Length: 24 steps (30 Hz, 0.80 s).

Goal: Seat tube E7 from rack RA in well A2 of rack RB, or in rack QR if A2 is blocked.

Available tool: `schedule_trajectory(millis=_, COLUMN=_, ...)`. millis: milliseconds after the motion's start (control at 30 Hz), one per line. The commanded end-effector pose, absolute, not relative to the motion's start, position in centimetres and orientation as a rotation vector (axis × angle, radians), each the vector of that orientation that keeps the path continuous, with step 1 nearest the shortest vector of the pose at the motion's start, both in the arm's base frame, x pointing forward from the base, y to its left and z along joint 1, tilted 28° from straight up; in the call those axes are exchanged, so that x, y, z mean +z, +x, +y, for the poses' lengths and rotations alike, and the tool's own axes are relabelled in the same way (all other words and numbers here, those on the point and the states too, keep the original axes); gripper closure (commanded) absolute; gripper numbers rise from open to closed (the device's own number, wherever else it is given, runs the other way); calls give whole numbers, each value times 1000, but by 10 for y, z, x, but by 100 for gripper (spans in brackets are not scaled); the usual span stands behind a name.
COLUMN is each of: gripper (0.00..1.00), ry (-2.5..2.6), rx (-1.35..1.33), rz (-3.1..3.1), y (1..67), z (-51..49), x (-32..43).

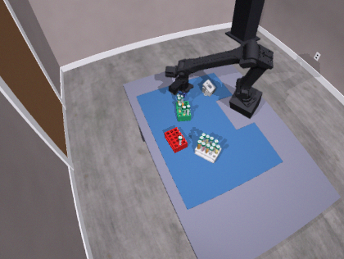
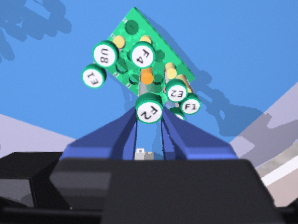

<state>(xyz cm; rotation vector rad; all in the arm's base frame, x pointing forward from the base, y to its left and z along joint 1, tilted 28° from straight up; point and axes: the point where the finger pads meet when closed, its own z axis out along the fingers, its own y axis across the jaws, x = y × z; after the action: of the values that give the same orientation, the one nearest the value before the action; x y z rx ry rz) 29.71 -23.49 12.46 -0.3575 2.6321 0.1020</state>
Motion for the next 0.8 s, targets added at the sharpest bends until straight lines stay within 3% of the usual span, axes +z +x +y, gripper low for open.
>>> schedule_trajectory(millis=0, gripper=100, ry=-350, rx=107, rz=2634, y=299, z=-233, x=116)
schedule_trajectory(millis=767, gripper=100, ry=-356, rx=109, rz=2633, y=305, z=-230, x=108)
